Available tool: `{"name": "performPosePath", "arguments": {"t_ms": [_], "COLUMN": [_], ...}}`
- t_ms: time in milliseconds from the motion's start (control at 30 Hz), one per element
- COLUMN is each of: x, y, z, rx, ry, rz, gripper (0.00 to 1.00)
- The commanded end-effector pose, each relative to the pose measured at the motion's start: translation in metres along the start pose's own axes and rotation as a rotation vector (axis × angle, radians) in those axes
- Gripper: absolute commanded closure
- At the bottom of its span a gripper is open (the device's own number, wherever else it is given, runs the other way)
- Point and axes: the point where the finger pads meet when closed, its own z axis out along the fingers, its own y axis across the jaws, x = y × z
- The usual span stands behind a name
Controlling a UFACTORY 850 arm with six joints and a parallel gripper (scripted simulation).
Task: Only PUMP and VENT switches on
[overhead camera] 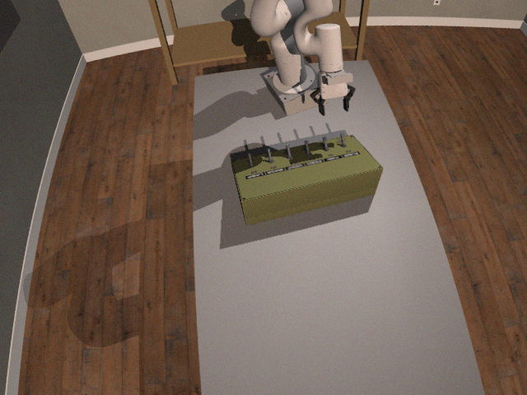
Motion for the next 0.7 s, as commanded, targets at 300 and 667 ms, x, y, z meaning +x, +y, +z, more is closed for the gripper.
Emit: {"name": "performPosePath", "arguments": {"t_ms": [300,667], "x": [0.001,0.001], "y": [0.000,0.000], "z": [0.051,0.057], "rx": [0.002,0.002], "ry": [0.004,0.004], "rz": [0.001,0.001], "gripper": [0.00,0.00]}}
